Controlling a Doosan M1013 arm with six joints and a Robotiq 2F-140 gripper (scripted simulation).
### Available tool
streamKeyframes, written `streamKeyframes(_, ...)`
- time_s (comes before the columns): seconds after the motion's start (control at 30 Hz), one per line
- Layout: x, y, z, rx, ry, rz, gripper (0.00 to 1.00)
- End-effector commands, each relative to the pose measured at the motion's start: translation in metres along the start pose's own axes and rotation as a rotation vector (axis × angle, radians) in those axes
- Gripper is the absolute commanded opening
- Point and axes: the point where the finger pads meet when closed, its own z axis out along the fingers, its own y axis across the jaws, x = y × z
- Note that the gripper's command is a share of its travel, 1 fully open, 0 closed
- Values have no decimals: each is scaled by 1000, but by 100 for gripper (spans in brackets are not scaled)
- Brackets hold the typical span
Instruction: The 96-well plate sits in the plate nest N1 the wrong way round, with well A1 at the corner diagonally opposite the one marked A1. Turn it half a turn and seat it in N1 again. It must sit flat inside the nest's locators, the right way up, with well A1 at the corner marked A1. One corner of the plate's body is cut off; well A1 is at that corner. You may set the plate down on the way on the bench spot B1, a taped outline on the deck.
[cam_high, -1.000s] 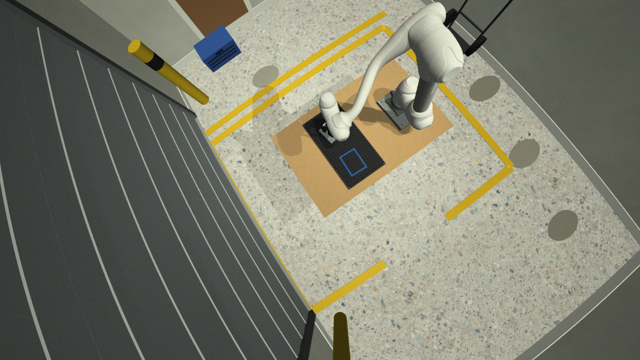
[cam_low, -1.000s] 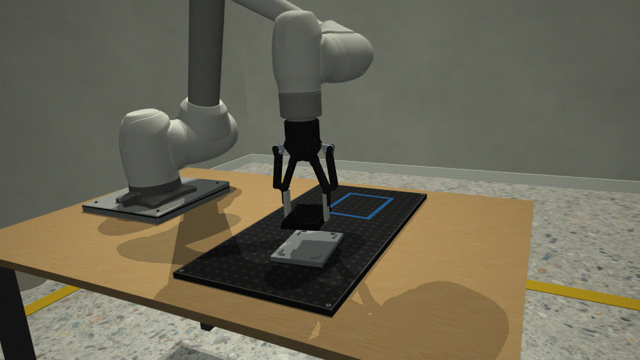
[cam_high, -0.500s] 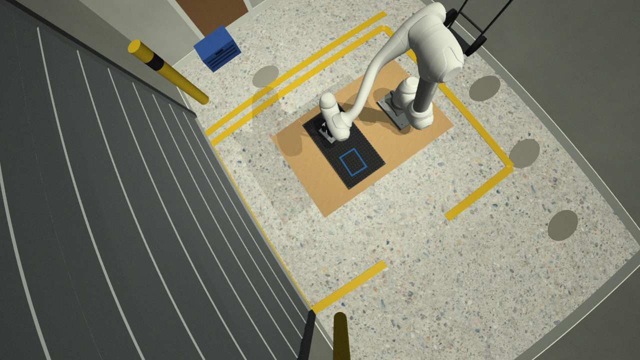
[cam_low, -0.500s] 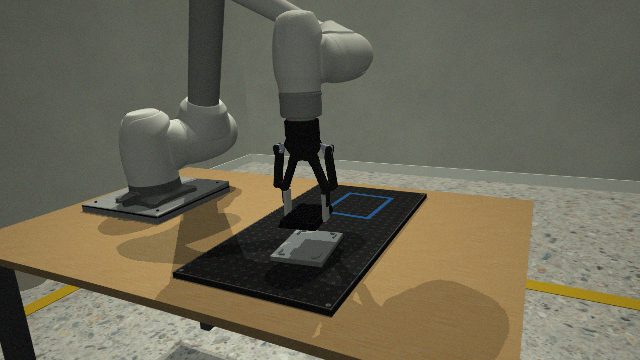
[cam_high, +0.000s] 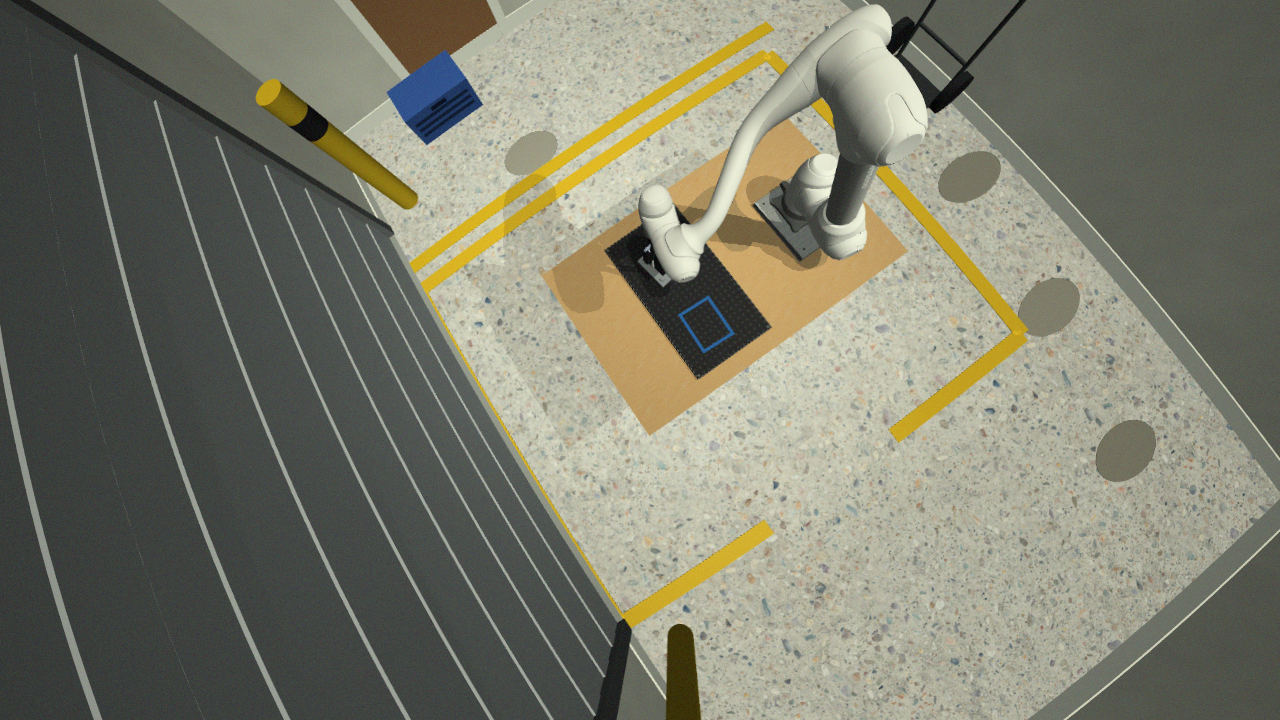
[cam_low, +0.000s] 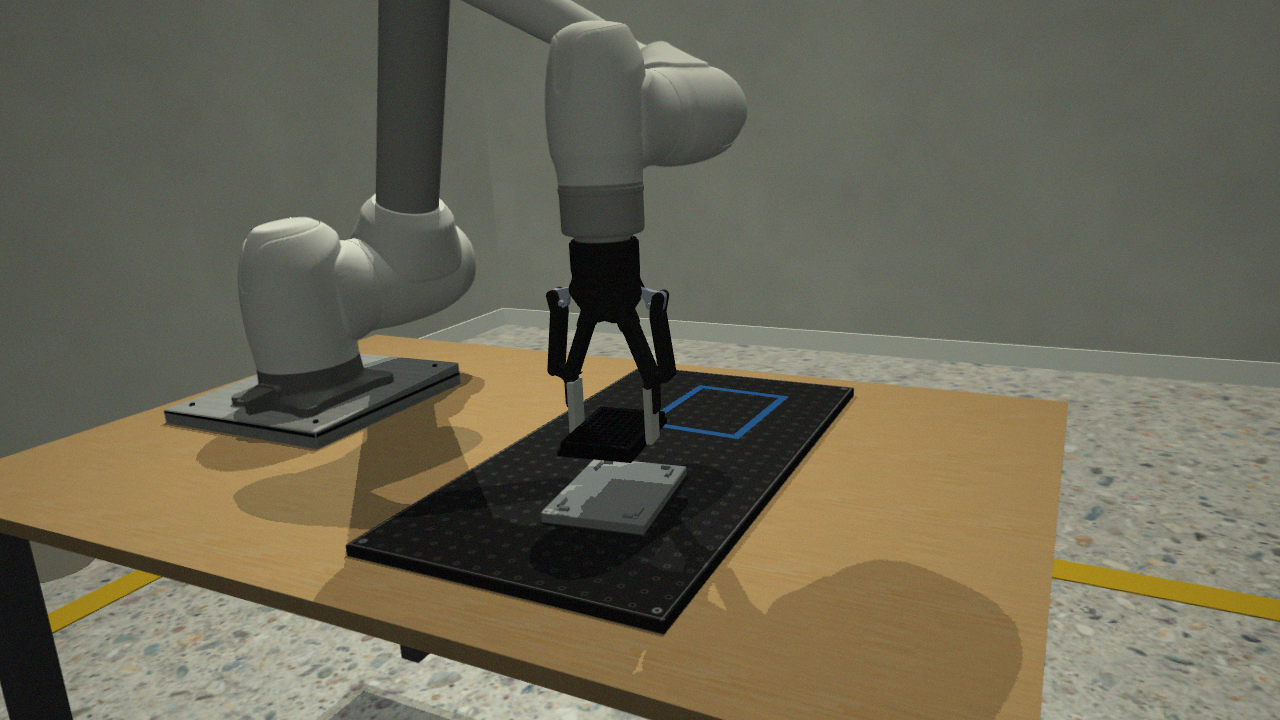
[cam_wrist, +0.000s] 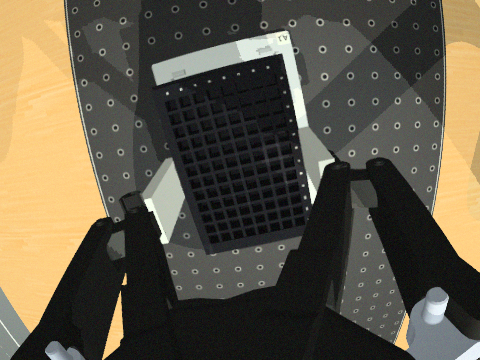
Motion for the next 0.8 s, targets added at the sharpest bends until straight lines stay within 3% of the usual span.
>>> streamKeyframes(0.0,0,0,0,0,0,0,0)
streamKeyframes(0.17,0,0,0,0,0,0,0)
streamKeyframes(0.77,0,0,27,0,0,0,0)
